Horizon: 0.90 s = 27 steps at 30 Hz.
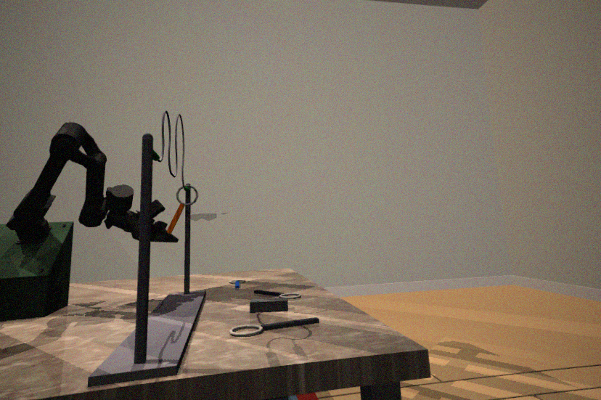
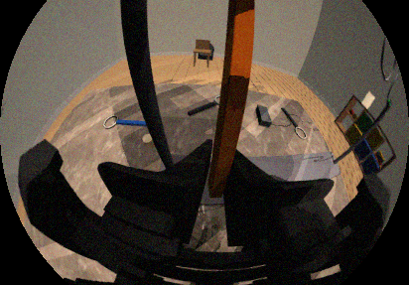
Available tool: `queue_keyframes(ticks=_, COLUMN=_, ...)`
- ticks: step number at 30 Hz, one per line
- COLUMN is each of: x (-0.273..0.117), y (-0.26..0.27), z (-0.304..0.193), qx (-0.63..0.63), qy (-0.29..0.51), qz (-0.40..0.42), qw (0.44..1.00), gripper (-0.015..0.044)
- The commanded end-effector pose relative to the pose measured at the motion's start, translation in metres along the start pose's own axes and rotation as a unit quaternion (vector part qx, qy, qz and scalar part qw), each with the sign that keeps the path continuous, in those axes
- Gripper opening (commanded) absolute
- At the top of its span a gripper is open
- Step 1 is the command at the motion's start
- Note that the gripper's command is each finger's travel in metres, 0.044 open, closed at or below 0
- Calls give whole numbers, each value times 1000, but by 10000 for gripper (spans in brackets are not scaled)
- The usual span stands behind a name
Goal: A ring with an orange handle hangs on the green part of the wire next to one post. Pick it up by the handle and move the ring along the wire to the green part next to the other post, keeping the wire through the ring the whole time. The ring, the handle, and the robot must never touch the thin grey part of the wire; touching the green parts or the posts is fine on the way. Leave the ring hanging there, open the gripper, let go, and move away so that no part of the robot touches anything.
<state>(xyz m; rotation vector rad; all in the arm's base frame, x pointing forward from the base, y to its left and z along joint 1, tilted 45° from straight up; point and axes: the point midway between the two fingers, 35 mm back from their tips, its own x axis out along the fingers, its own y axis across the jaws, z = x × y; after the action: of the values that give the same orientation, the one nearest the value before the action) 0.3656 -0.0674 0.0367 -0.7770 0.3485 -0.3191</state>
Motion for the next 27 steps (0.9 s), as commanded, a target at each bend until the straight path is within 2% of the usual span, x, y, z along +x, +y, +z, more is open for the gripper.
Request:
queue_keyframes(ticks=1, x=-1, y=0, z=0, qx=0, qy=0, qz=0, qw=1000, gripper=139)
queue_keyframes(ticks=2, x=-2, y=0, z=0, qx=0, qy=0, qz=0, qw=1000, gripper=160)
queue_keyframes(ticks=16, x=-49, y=2, z=-1, qx=0, qy=13, qz=10, qw=1000, gripper=160)
queue_keyframes(ticks=27, x=-50, y=2, z=-1, qx=0, qy=13, qz=10, qw=1000, gripper=160)
